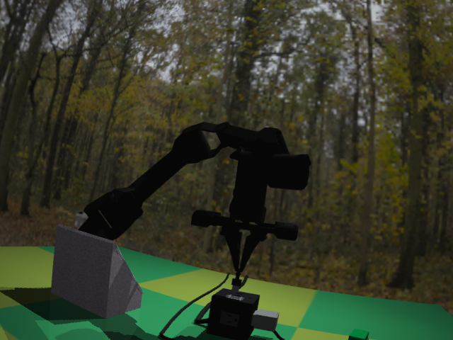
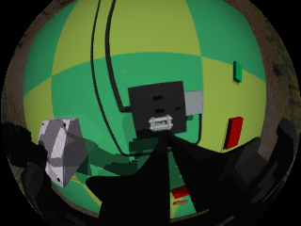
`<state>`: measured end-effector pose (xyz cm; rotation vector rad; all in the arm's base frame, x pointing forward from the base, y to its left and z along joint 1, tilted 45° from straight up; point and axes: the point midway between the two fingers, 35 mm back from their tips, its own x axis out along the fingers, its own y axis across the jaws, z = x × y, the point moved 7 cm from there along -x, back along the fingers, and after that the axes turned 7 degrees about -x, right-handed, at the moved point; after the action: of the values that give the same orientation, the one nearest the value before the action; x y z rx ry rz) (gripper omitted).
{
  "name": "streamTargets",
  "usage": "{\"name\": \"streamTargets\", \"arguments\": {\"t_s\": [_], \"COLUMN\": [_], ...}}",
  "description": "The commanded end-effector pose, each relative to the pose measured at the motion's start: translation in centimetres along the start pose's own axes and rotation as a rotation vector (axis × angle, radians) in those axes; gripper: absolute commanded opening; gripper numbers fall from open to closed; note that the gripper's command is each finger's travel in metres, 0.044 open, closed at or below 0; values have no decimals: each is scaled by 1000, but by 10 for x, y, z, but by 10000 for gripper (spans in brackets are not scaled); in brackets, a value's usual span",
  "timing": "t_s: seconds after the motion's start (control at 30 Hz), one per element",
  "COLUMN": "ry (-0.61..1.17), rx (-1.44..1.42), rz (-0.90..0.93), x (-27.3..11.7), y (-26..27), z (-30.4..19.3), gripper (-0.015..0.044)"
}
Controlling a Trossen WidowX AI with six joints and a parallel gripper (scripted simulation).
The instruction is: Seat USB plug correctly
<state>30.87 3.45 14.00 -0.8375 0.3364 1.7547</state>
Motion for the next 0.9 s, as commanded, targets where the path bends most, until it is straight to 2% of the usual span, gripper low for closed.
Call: {"name": "streamTargets", "arguments": {"t_s": [0.0,0.87], "ry": [-5,-19], "rx": [3,3], "rz": [-2,-4], "x": [1,4], "y": [0,0], "z": [0,1], "gripper": [0,0]}}
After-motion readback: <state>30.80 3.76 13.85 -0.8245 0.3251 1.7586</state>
